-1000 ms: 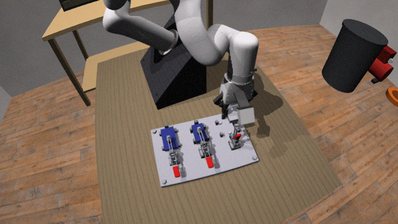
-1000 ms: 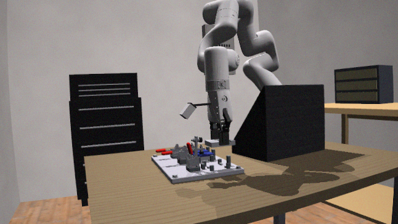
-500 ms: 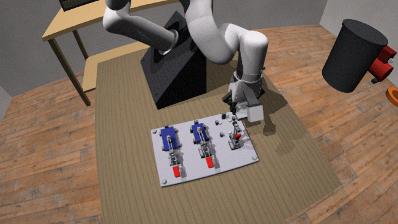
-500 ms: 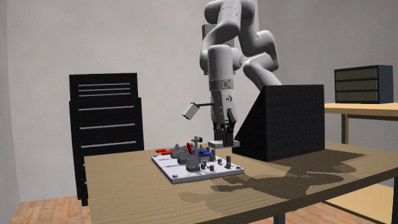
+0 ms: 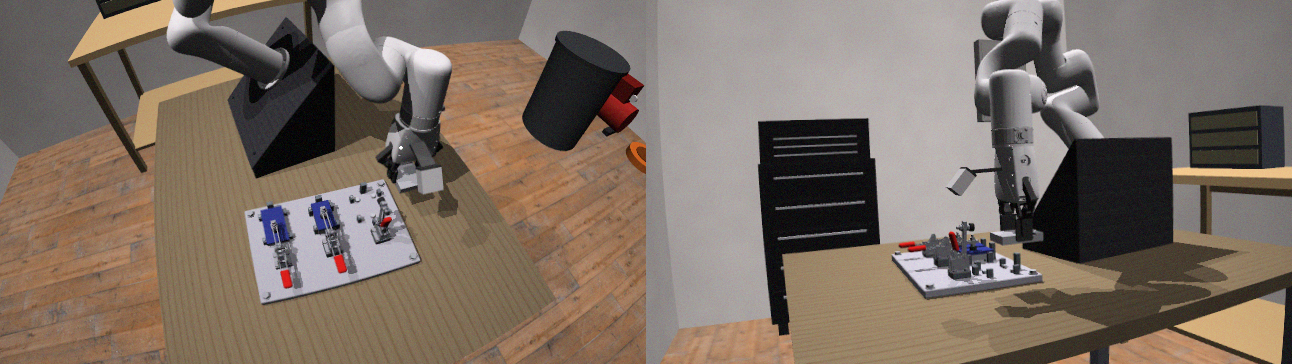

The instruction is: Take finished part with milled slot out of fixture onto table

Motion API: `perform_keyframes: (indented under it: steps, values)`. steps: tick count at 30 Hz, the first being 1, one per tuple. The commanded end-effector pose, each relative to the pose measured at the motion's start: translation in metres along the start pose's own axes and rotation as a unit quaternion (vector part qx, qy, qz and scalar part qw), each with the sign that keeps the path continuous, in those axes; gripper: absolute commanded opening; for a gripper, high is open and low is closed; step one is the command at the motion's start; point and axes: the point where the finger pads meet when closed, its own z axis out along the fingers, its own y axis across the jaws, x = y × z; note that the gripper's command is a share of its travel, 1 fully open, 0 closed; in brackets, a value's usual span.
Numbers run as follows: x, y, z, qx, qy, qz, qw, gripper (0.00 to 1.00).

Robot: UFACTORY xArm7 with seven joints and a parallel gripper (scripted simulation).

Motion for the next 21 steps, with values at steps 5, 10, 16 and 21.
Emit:
perform_keyframes:
  steps: [5,10,16,21]
  values:
    - [0.001,-0.023,-0.002,0.001,0.001,0.000,1.000,0.00]
    - [0.001,-0.028,-0.002,0.001,0.001,0.000,1.000,0.00]
    - [0.001,-0.036,-0.002,0.001,0.001,0.000,1.000,0.00]
    - [0.001,-0.040,-0.002,0.001,0.001,0.000,1.000,0.00]
